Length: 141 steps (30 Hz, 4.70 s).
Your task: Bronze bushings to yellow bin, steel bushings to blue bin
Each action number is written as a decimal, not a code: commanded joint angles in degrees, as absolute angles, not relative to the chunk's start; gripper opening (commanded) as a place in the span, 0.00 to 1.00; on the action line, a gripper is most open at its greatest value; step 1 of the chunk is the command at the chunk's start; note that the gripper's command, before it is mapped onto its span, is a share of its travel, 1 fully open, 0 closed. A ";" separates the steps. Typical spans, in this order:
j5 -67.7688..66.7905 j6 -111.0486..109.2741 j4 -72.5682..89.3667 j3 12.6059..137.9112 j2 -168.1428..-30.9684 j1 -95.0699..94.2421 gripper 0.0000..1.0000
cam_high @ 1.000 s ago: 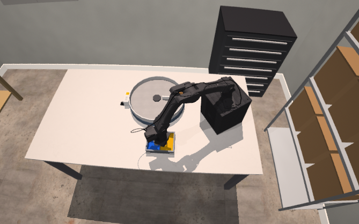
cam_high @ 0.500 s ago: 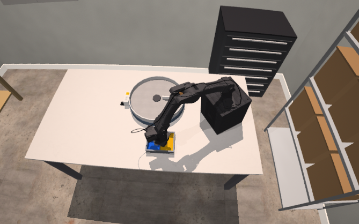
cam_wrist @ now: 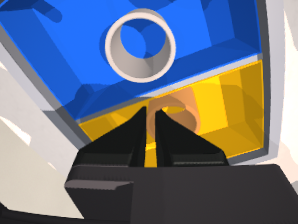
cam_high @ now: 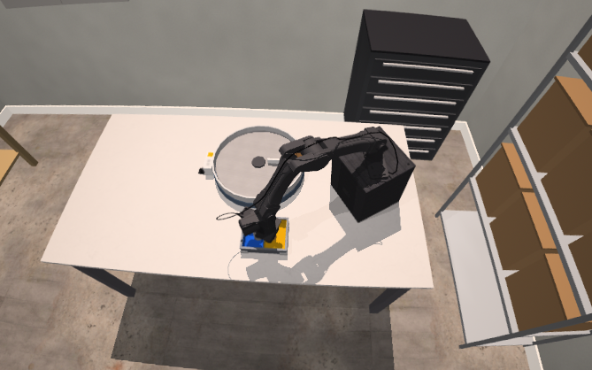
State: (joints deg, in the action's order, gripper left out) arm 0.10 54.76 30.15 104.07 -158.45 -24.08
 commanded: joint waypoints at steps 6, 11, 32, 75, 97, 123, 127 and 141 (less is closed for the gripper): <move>-0.61 55.12 30.04 105.56 -158.28 -24.87 0.00; -0.61 55.12 30.04 105.56 -158.28 -24.87 0.00; -0.61 55.12 30.04 105.56 -158.28 -24.87 0.00; -0.61 55.11 30.54 104.87 -156.87 -24.87 0.15; -0.64 55.13 37.89 98.26 -144.86 -24.87 0.15; -0.63 55.14 39.00 99.31 -144.32 -24.89 0.15; -0.63 55.14 39.00 99.31 -144.32 -24.89 0.15; -0.63 55.14 39.00 99.31 -144.32 -24.89 0.15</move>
State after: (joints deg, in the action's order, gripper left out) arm 0.03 54.78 38.65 98.76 -144.35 -24.08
